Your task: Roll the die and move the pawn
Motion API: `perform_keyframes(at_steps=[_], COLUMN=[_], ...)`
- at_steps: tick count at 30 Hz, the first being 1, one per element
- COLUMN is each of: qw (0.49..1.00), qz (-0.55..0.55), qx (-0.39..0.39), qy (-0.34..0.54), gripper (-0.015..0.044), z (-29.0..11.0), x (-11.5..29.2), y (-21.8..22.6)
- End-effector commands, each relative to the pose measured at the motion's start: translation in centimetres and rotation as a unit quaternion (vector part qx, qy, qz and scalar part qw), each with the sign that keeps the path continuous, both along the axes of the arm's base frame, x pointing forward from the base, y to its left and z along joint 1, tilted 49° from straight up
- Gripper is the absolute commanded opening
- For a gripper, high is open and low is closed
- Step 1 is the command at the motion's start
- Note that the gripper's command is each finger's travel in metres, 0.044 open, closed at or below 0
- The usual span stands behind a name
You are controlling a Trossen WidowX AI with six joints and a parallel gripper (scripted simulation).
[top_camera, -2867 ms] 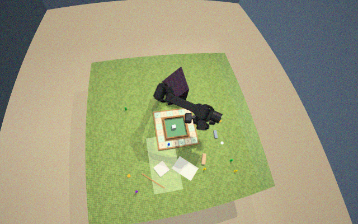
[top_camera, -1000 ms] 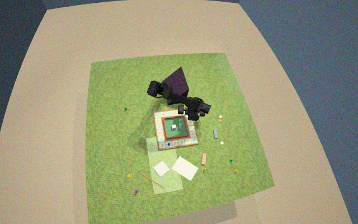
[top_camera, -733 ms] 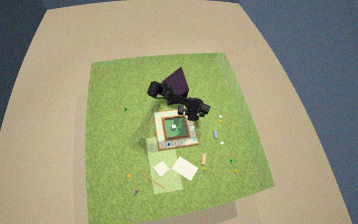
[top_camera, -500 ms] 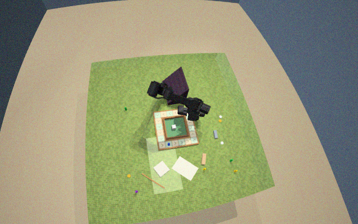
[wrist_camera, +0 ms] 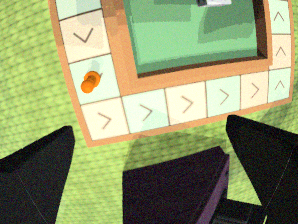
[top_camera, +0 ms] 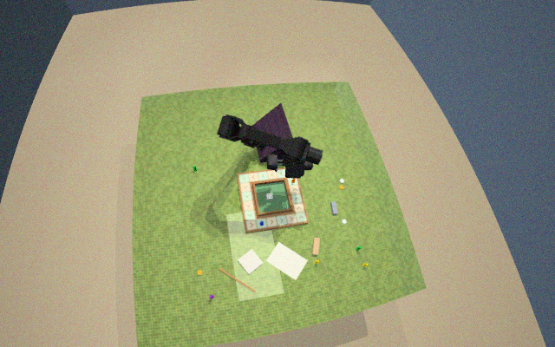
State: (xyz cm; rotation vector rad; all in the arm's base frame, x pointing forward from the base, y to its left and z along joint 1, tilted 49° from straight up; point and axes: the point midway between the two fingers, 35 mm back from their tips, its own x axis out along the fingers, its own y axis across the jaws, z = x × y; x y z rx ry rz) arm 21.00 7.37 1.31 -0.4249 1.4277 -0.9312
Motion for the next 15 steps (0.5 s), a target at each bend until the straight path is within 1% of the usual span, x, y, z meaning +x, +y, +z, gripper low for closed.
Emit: perform_keyframes(at_steps=[1,3,15], qw=[0.998,0.997,0.997], qz=[0.037,0.042,0.041], qx=[-0.004,-0.005,-0.006], qy=[0.053,0.062,0.058], gripper=[0.0440,0.0440,0.0440], z=[6.07,7.05,6.89], x=[-2.47,-2.94,-2.80], y=[-0.62,-0.83,-0.80])
